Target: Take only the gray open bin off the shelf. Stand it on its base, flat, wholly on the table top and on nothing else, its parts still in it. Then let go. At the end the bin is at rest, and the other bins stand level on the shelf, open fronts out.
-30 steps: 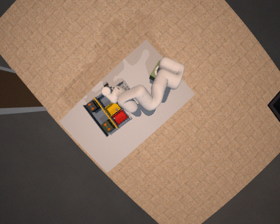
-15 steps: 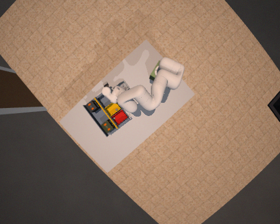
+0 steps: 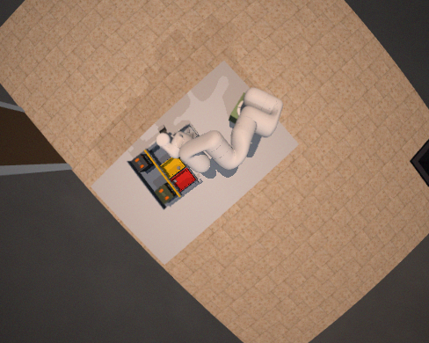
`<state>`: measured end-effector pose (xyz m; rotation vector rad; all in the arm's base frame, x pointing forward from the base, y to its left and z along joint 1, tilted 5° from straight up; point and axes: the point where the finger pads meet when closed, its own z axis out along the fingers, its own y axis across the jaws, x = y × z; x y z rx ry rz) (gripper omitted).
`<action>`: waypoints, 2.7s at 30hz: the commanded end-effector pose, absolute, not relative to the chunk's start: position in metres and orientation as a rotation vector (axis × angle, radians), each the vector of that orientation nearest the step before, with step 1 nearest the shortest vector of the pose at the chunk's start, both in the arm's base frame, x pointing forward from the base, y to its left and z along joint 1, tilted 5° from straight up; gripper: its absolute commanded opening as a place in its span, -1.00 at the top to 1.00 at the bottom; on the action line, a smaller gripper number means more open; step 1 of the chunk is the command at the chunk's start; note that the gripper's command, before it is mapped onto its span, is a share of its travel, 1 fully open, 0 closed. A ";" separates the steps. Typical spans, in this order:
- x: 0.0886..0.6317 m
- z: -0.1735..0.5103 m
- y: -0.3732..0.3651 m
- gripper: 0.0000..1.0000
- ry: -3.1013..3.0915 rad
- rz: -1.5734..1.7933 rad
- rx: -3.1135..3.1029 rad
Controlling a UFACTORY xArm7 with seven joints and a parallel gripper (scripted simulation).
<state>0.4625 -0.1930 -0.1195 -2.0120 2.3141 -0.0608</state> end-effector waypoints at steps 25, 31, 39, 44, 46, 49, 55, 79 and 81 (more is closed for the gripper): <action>0.464 -0.118 -0.194 0.35 2.313 -0.066 -2.011; 0.464 -0.118 -0.194 0.35 2.313 -0.066 -2.011; 0.464 -0.118 -0.194 0.35 2.313 -0.066 -2.011; 0.464 -0.118 -0.194 0.35 2.313 -0.066 -2.011; 0.464 -0.118 -0.194 0.35 2.313 -0.066 -2.011; 0.464 -0.118 -0.194 0.35 2.313 -0.066 -2.011; 0.464 -0.118 -0.194 0.35 2.313 -0.066 -2.011; 0.459 -0.063 -0.195 0.35 2.313 -0.065 -2.011; 0.459 -0.063 -0.195 0.35 2.313 -0.065 -2.011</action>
